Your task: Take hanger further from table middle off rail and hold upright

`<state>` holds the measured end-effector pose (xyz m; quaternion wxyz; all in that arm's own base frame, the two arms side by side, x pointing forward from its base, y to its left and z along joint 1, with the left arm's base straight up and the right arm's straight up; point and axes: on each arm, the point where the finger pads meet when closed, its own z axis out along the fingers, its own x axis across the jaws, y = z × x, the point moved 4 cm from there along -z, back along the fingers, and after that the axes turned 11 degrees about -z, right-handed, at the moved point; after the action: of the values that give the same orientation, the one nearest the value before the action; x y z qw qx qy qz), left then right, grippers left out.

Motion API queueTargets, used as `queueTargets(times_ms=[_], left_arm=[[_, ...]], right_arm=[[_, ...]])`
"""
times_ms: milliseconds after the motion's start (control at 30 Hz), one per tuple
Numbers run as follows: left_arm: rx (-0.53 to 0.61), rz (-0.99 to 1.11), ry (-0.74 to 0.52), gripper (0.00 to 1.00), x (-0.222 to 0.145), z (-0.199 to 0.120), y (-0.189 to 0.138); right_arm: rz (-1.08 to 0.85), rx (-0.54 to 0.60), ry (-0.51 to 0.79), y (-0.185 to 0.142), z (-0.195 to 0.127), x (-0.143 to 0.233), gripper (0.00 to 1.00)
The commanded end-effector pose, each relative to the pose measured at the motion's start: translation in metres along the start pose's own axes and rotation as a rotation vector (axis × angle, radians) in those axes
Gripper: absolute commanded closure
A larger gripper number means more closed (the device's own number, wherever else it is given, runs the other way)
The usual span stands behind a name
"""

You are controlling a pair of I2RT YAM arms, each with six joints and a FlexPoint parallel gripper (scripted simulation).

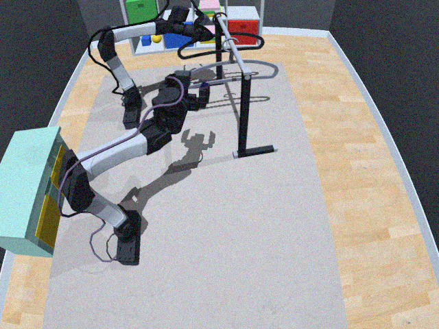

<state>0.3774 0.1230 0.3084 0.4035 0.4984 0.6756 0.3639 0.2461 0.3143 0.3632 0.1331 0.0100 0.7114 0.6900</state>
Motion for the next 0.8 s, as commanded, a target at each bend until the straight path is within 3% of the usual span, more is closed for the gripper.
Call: queueTargets(times_ms=[0,600,767], left_arm=[[-0.031,0.006,-0.006,1.00,-0.006,-0.009,0.027],[-0.023,0.012,-0.010,1.00,-0.002,-0.064,0.002],[-0.024,0.011,-0.010,1.00,-0.001,-0.093,-0.007]], right_arm=[[-0.053,-0.055,0.002,0.026,-0.001,0.000,0.00],[-0.053,-0.055,0.002,0.026,-0.001,0.000,0.00],[-0.053,-0.055,0.002,0.026,-0.001,0.000,0.00]])
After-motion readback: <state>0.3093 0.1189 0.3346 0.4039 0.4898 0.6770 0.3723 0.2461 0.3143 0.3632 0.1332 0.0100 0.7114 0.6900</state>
